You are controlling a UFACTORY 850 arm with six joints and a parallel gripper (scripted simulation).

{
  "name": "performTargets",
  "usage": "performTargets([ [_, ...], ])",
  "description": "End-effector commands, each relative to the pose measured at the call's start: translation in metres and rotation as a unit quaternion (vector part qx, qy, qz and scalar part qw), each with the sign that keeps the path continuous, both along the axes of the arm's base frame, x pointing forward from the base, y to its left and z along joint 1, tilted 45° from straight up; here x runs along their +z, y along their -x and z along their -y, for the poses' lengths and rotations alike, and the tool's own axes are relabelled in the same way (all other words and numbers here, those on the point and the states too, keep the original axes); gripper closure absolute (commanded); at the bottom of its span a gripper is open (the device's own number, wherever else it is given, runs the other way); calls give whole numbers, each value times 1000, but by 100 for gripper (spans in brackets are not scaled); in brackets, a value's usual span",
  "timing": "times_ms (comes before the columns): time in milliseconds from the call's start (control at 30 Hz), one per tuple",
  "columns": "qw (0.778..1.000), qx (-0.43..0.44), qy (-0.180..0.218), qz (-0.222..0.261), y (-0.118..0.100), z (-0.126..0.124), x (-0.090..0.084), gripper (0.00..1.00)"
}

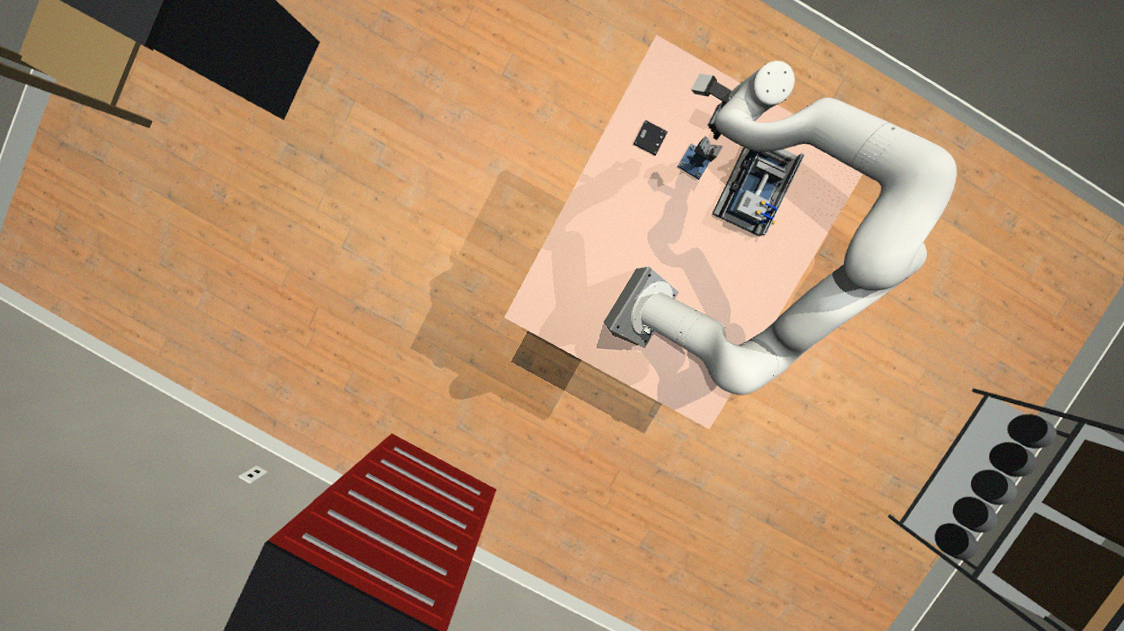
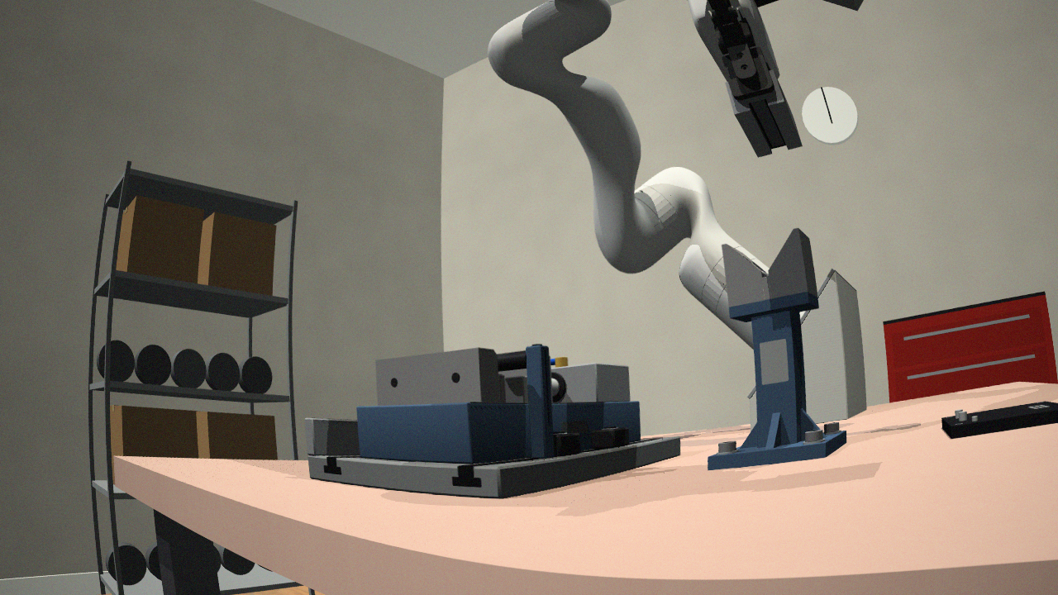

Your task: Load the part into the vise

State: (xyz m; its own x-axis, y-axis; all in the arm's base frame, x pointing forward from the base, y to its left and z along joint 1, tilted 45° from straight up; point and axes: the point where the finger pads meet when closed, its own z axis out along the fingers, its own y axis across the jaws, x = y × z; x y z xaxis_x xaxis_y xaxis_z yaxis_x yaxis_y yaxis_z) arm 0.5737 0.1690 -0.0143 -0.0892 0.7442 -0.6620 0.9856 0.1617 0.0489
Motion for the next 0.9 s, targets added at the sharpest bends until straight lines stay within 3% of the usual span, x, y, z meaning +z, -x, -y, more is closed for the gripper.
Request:
performTargets([
  [0,1000,-19,6,-3,7,4,4,100],
  [867,995,-92,31,-21,39,20,16,100],
])
